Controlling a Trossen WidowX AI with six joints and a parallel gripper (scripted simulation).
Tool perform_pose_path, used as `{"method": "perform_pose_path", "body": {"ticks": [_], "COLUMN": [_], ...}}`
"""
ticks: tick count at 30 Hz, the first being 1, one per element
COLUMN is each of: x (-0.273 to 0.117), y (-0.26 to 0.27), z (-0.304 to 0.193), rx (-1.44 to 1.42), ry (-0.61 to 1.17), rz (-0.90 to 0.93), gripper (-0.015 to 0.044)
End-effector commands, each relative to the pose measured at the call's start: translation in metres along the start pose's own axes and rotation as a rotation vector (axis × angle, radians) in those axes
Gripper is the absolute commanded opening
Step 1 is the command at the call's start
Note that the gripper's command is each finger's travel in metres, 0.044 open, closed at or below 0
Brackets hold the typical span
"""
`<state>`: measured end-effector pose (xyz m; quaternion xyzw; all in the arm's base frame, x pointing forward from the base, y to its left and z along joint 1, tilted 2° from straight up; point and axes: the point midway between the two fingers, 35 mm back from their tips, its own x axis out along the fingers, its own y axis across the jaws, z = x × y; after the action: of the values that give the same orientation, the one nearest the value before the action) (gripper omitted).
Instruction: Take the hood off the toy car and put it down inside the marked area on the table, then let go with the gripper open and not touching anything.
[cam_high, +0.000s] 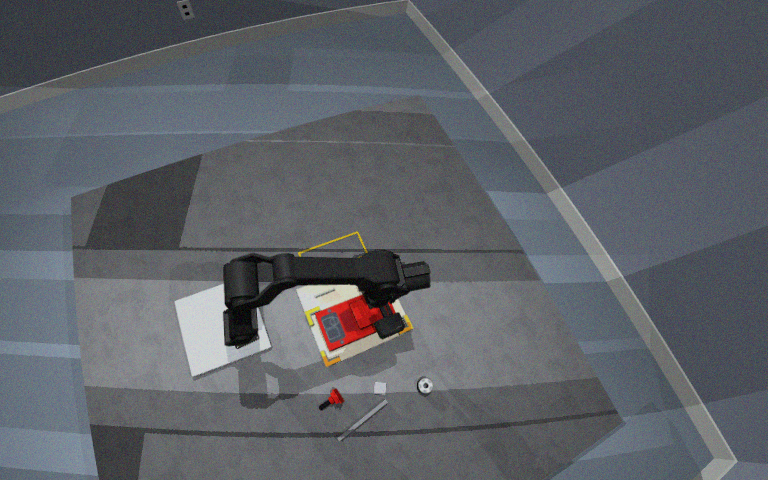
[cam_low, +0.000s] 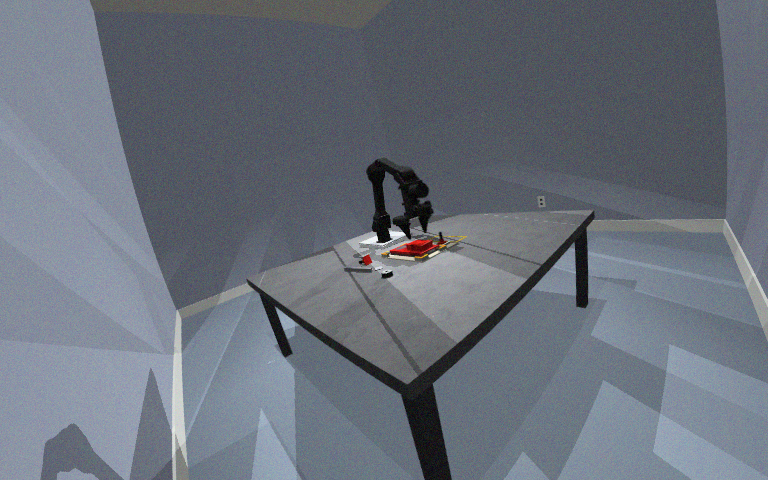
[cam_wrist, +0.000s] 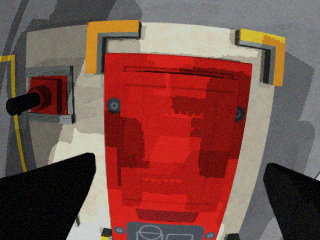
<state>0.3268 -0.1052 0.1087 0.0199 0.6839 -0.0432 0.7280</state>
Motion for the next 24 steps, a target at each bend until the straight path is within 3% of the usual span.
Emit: {"method": "perform_pose_path", "body": {"ticks": [1, 24], "x": [0.006, 0.022], "y": [0.001, 0.002], "z": [-0.002, -0.004], "rx": [0.004, 0.004], "ry": [0.009, 0.009], "rz": [0.006, 0.006], "gripper": [0.044, 0.044]}}
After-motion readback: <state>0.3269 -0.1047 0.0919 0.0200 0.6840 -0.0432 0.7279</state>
